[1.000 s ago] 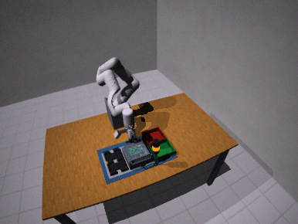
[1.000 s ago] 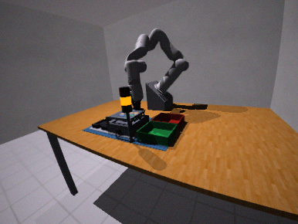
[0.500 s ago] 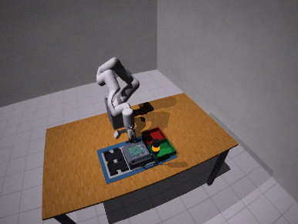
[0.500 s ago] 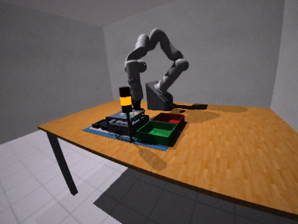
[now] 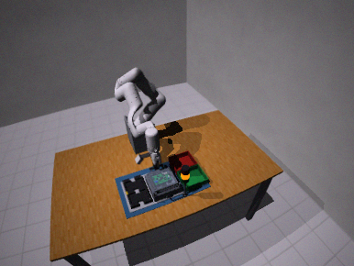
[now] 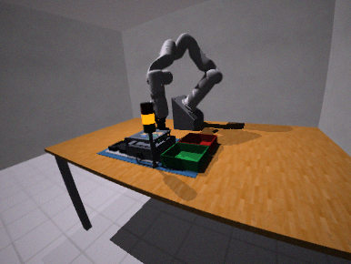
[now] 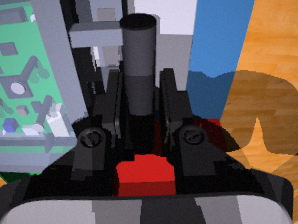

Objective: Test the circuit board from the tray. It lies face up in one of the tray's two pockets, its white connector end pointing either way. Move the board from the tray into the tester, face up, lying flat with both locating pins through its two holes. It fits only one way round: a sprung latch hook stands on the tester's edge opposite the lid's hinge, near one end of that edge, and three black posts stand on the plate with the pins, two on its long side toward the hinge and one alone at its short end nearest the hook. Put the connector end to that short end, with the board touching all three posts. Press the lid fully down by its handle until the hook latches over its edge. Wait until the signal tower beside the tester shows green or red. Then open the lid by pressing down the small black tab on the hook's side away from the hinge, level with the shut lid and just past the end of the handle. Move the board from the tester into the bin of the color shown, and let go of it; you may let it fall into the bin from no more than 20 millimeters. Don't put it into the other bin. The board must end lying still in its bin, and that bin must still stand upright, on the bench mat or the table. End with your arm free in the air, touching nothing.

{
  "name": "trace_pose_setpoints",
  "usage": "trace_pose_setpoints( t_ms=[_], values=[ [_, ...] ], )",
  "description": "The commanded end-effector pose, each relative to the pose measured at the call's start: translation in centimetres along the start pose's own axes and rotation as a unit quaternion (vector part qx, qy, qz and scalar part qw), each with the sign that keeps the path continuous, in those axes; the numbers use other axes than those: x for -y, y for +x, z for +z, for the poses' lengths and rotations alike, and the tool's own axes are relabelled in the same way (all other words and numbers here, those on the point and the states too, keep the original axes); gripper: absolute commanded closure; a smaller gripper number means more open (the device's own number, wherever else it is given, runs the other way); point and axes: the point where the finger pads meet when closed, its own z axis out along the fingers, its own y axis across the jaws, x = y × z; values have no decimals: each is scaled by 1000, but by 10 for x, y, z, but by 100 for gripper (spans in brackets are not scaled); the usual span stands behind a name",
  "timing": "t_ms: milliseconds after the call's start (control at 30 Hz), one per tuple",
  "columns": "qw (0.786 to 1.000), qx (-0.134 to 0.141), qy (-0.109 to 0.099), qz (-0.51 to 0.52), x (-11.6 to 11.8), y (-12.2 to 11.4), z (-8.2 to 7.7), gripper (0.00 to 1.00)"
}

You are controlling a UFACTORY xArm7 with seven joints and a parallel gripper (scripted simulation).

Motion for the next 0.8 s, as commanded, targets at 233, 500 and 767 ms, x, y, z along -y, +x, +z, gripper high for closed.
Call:
trace_pose_setpoints(
  t_ms=[233,500,767],
  values=[
    [1000,-1,2,0,1,1,-37,78],
    [1000,-1,2,0,1,1,-76,78],
    [1000,-1,2,0,1,1,-95,78]
  ],
)
